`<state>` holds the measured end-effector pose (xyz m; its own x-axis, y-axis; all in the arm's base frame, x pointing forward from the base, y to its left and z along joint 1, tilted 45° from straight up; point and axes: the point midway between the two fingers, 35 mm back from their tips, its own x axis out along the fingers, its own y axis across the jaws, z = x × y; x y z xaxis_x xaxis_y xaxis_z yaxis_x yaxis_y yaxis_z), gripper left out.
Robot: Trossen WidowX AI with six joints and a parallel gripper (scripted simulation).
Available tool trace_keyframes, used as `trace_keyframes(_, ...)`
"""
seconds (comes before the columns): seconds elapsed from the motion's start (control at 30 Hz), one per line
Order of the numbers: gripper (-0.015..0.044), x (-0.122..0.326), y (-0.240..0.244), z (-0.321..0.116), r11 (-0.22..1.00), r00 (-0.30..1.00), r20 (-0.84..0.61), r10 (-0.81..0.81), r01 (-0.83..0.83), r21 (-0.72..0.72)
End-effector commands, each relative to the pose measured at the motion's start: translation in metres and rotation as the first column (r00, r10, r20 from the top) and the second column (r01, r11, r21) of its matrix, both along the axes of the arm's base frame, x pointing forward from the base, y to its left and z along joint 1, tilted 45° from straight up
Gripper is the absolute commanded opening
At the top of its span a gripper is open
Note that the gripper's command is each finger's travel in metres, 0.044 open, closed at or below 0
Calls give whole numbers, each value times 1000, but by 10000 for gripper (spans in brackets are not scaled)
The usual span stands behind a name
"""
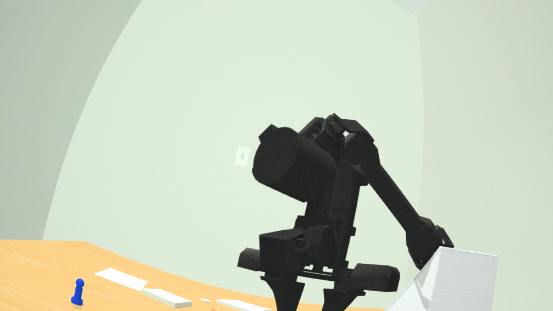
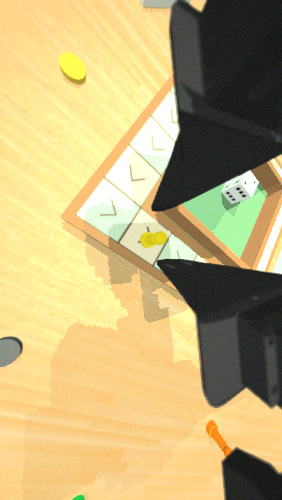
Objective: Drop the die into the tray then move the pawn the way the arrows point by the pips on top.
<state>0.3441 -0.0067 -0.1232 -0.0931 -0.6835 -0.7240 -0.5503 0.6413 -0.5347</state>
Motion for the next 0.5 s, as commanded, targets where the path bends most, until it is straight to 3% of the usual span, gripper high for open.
trace_keyframes(0.0,200,-3,-5,-6,1000,1000,-9,3,-3,-5)
trace_keyframes(0.37,200,-5,-15,-16,1000,1000,-9,3,-3,-6)
trace_keyframes(0.47,121,-5,-15,-16,1000,1000,-9,3,-3,-6)
